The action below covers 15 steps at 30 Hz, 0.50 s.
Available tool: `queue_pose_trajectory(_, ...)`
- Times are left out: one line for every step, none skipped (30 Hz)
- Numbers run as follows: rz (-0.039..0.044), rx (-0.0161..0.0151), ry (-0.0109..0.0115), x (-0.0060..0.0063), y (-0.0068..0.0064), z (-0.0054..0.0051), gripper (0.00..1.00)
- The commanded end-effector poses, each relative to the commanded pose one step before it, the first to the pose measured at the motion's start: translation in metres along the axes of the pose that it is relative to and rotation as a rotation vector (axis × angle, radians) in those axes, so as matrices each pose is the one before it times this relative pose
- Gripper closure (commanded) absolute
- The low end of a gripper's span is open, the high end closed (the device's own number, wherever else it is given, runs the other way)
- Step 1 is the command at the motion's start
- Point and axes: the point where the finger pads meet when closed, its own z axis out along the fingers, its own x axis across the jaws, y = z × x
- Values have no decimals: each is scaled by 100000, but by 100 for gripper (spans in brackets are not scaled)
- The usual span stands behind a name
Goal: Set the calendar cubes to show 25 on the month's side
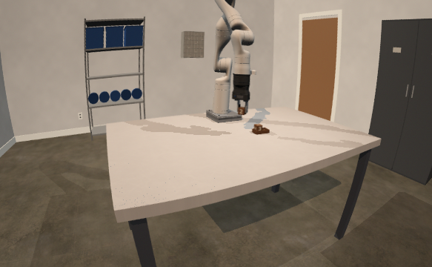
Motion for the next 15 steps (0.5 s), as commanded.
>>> queue_pose_trajectory(10,-149,98,30,40,-50,40)
queue_pose_trajectory(40,1,-1,0,-1,0,40)
queue_pose_trajectory(77,2,-3,1,-2,1,40)
queue_pose_trajectory(125,3,-4,1,-3,1,40)
queue_pose_trajectory(182,4,-6,2,-4,1,40)
queue_pose_trajectory(249,5,-9,2,-6,2,40)
queue_pose_trajectory(324,7,-11,3,-8,2,40)
queue_pose_trajectory(407,8,-14,4,-10,3,40)
queue_pose_trajectory(497,10,-17,5,-12,3,40)
queue_pose_trajectory(594,12,-20,6,-14,4,40)
queue_pose_trajectory(697,14,-24,7,-16,5,40)
queue_pose_trajectory(805,15,-27,8,-19,5,40)
queue_pose_trajectory(918,17,-31,9,-21,6,40)
queue_pose_trajectory(1035,19,-35,9,-24,7,40)
queue_pose_trajectory(1155,20,-39,10,-26,7,40)
